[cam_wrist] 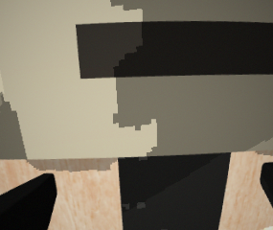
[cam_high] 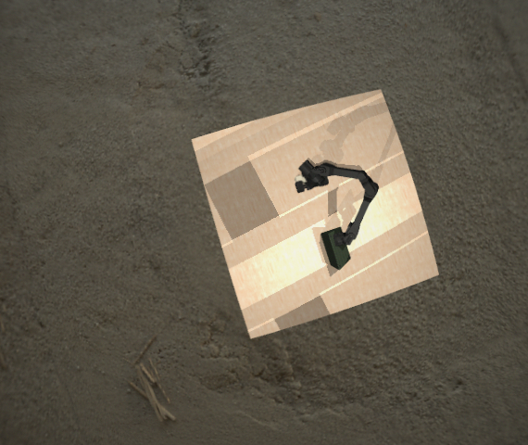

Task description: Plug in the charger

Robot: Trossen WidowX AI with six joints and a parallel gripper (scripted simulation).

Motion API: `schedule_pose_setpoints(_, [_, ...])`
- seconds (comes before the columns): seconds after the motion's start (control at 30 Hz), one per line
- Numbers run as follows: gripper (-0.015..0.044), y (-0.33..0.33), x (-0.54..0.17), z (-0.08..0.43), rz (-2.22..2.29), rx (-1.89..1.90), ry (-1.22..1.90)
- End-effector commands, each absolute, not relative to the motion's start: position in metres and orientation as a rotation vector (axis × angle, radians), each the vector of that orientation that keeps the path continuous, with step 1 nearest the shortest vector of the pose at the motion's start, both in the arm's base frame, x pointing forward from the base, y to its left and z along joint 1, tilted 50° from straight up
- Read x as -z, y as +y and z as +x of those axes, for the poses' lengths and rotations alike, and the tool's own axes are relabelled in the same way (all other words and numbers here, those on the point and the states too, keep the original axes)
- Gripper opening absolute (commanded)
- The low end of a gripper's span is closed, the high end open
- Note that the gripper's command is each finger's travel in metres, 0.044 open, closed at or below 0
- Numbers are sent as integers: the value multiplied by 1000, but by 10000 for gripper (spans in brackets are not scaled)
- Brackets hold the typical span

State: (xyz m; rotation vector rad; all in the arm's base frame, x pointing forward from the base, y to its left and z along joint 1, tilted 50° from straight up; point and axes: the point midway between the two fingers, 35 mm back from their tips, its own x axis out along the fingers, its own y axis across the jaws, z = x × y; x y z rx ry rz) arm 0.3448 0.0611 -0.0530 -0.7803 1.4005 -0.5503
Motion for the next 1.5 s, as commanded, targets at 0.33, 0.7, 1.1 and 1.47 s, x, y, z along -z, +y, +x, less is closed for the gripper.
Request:
schedule_pose_setpoints(0.33, [440, 60, 53, 340, -777, 554, 1395])
schedule_pose_setpoints(0.7, [440, 58, 54, 331, -777, 554, 1395])
schedule_pose_setpoints(1.1, [440, 56, 55, 318, -777, 553, 1396])
schedule_pose_setpoints(1.47, [440, 54, 55, 307, -778, 553, 1396])
